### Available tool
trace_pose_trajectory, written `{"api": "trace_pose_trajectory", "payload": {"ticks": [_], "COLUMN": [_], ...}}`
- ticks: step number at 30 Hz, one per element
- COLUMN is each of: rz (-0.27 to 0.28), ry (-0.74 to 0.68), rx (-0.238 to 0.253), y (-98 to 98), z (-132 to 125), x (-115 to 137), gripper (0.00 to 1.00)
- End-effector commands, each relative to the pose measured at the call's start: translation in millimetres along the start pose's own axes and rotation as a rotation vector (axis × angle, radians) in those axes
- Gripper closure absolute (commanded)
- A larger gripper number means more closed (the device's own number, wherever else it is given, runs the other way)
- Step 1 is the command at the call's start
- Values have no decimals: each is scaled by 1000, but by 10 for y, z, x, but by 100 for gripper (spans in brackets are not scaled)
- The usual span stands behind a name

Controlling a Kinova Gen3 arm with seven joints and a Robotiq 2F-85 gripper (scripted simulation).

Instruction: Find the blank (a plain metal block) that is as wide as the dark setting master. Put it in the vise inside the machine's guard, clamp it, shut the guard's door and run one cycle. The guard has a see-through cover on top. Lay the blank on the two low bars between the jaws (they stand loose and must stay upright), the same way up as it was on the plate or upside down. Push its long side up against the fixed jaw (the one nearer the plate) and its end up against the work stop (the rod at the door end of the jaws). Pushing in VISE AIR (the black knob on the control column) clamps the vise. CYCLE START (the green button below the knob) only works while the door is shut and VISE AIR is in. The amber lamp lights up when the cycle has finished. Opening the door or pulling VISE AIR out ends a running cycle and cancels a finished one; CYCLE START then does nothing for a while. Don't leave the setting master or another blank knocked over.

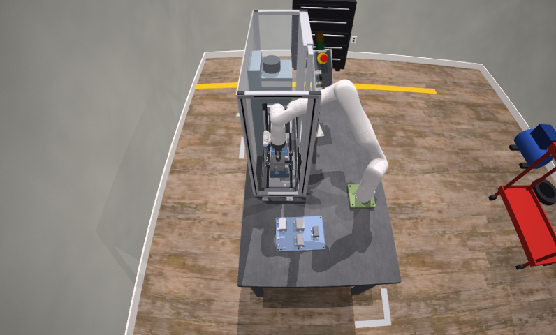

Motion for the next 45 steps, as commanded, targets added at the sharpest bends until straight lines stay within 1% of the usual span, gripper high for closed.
{"api": "trace_pose_trajectory", "payload": {"ticks": [1,5,17,22,34,39,45], "rz": [2,2,2,2,2,2,2], "ry": [0,0,0,0,0,0,0], "rx": [-1,-1,-1,-1,-1,-1,-1], "y": [2,-30,-30,-70,-70,-110,-110], "z": [0,1,1,1,1,1,1], "x": [2,2,2,3,3,3,3], "gripper": [90,90,90,90,90,90,90]}}
Point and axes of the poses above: the point where the finger pads meet when closed, its own y axis back along the fingers, its own z axis across the jaws, x = y × z, the point moved 9 cm from there along y, back along the fingers, and after that the axes turned 14 degrees about y, right-handed, at the moved point
